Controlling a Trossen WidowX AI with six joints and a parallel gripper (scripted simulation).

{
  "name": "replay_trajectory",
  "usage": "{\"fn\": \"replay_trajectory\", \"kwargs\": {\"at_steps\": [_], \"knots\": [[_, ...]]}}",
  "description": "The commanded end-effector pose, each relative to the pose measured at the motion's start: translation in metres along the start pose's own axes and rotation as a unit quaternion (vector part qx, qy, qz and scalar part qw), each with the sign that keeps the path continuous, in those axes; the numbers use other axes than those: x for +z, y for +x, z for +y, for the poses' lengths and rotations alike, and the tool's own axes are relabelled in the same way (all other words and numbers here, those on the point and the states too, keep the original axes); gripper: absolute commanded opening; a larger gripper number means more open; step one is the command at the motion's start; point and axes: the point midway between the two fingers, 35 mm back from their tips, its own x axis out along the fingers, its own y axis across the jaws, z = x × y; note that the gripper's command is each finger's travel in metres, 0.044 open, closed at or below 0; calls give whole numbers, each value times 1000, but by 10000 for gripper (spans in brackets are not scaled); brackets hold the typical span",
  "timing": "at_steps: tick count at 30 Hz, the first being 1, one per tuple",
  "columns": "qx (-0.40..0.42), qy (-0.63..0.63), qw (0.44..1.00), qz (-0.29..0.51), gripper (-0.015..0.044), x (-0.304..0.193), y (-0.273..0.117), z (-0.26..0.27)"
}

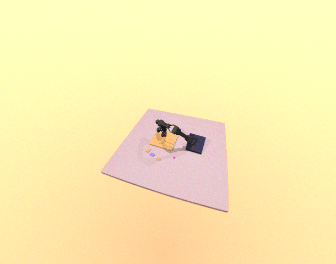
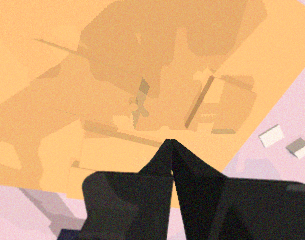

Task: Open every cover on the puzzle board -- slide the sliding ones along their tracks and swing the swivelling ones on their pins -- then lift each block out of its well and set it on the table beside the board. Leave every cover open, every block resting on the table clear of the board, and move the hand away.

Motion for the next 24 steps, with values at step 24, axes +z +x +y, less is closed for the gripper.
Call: {"fn": "replay_trajectory", "kwargs": {"at_steps": [24], "knots": [[66,154,985,-39,0,-37,-6,-57]]}}
